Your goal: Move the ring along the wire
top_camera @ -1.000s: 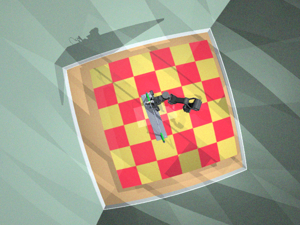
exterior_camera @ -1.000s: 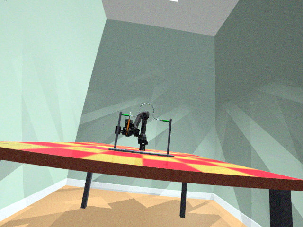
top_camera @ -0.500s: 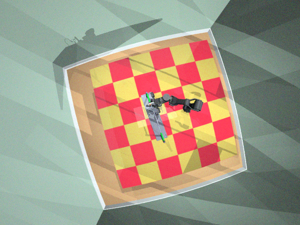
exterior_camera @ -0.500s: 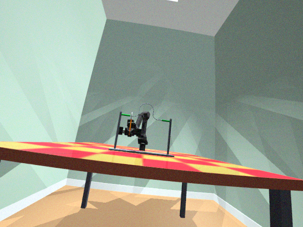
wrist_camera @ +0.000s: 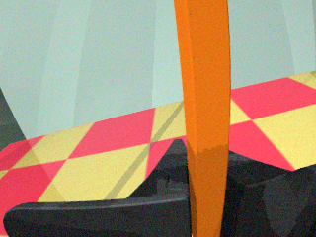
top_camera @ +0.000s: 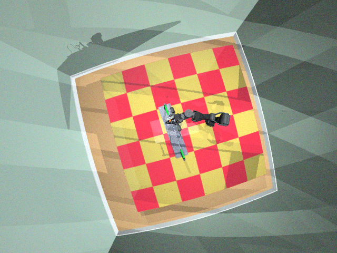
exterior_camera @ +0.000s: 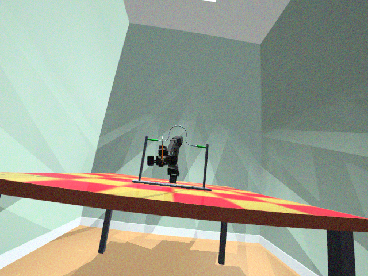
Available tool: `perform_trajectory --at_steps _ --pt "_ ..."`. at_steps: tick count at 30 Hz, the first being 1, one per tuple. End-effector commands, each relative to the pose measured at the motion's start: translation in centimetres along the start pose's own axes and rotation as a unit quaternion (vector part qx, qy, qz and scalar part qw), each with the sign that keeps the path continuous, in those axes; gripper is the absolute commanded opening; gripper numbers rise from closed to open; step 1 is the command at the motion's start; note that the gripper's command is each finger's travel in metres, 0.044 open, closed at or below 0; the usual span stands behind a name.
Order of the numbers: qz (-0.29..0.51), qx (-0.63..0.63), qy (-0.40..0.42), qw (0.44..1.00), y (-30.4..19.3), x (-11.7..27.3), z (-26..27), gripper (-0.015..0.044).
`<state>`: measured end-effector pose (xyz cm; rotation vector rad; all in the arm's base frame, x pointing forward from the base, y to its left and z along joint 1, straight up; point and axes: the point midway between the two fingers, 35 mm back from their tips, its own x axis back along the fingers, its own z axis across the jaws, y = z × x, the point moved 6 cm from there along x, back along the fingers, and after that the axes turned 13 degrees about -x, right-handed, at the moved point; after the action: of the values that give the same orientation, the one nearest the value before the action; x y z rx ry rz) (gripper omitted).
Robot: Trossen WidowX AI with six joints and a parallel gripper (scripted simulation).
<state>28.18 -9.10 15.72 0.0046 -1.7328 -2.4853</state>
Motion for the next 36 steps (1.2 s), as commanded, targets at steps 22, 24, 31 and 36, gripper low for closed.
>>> perform_trajectory --at_steps 22,24,31,36 --pt "0.025 -0.227 0.019 0.973 0.1 0.6 7.5 -0.0150" --pt "0.037 -0.243 0.021 0.969 0.3 0.9 8.0 -0.0150" --pt "0.088 -0.311 0.034 0.946 1.7 2.1 9.8 -0.0150" --pt "0.135 -0.369 0.051 0.918 3.1 3.3 11.2 -0.0150"
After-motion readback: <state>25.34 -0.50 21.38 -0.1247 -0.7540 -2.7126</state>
